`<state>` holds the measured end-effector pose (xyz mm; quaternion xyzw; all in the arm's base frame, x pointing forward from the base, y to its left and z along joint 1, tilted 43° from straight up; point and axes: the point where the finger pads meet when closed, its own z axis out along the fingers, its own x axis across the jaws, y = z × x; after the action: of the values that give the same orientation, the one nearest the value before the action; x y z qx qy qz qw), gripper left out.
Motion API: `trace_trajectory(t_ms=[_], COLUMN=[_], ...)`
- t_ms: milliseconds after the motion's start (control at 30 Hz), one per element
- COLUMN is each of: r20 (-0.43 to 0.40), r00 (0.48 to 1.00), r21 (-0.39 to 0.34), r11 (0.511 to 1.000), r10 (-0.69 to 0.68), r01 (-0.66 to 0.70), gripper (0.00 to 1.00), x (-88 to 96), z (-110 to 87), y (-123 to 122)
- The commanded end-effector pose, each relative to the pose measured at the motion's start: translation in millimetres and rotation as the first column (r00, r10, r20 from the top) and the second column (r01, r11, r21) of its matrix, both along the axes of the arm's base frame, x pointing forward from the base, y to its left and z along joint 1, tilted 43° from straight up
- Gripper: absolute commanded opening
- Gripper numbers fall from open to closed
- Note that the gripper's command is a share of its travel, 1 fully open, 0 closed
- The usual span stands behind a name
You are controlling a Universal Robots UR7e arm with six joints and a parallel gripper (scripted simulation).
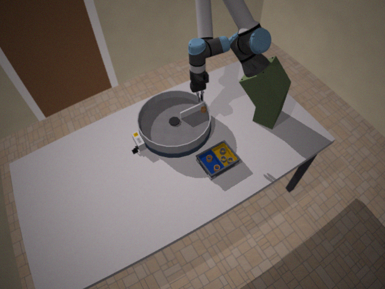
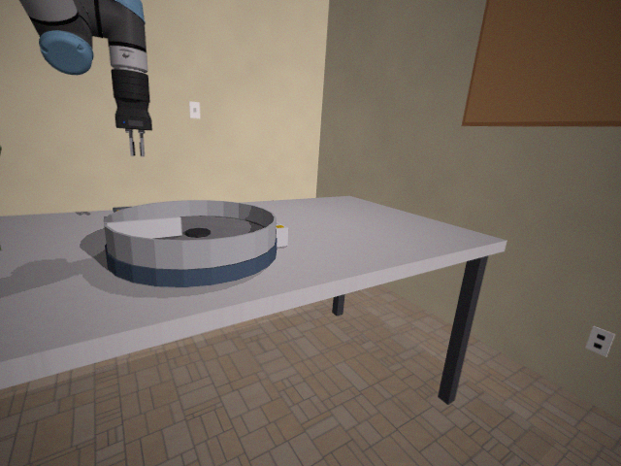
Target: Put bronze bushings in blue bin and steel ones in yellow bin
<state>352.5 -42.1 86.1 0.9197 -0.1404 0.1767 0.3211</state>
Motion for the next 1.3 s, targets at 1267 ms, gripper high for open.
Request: trace_trajectory(t_ms=[1267], r20=[-0.569], r00=[0.616], r21=[-0.001], r11=[0.748], r10=[0.545], r01=[-0.663], gripper=[0.40], x=[-27.9], z=[-45.0], y=[-79])
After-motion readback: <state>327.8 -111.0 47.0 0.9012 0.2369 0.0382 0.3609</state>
